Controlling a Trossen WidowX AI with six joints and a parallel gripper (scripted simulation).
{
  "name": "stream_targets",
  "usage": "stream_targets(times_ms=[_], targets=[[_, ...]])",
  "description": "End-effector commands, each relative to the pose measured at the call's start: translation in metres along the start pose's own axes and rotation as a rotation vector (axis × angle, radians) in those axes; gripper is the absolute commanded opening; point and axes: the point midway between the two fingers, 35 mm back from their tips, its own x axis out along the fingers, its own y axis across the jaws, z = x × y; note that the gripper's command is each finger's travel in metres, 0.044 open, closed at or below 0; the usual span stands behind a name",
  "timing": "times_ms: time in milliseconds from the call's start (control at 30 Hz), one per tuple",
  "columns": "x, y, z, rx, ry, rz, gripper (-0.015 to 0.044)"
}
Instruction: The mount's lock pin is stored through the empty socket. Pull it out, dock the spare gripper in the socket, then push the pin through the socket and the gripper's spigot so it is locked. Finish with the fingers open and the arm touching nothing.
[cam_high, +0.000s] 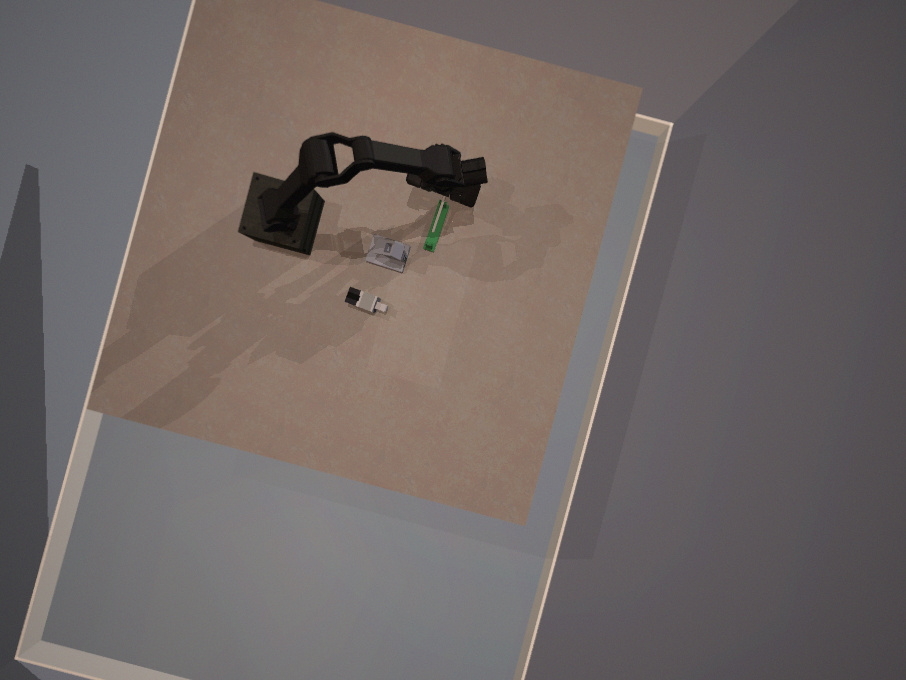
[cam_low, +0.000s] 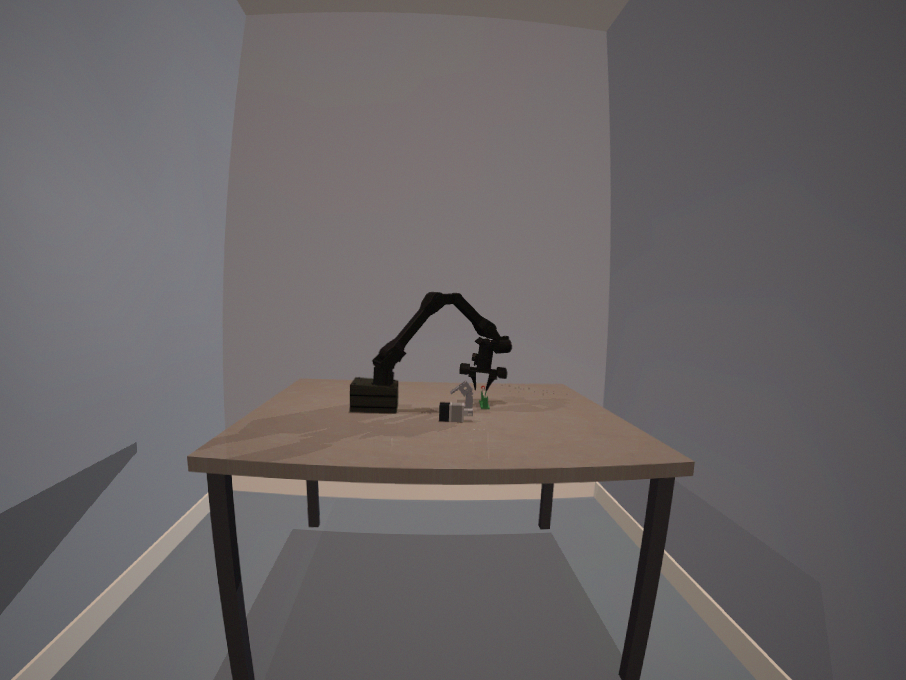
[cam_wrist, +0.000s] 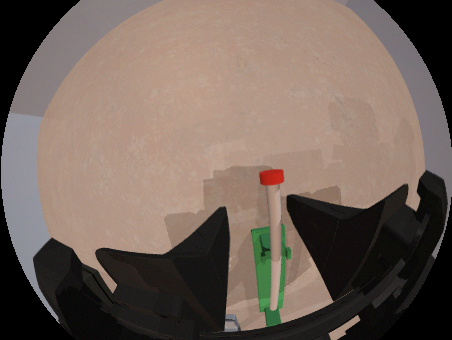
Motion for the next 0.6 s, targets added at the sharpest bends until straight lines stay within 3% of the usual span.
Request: stream_targets(times_ms=[0,567], targets=[[-0.011,0.000,0.003,0.000,-0.001,-0.002,0.0200],[-0.035,0.009,0.004,0.009,0.025,0.045,0.0200]])
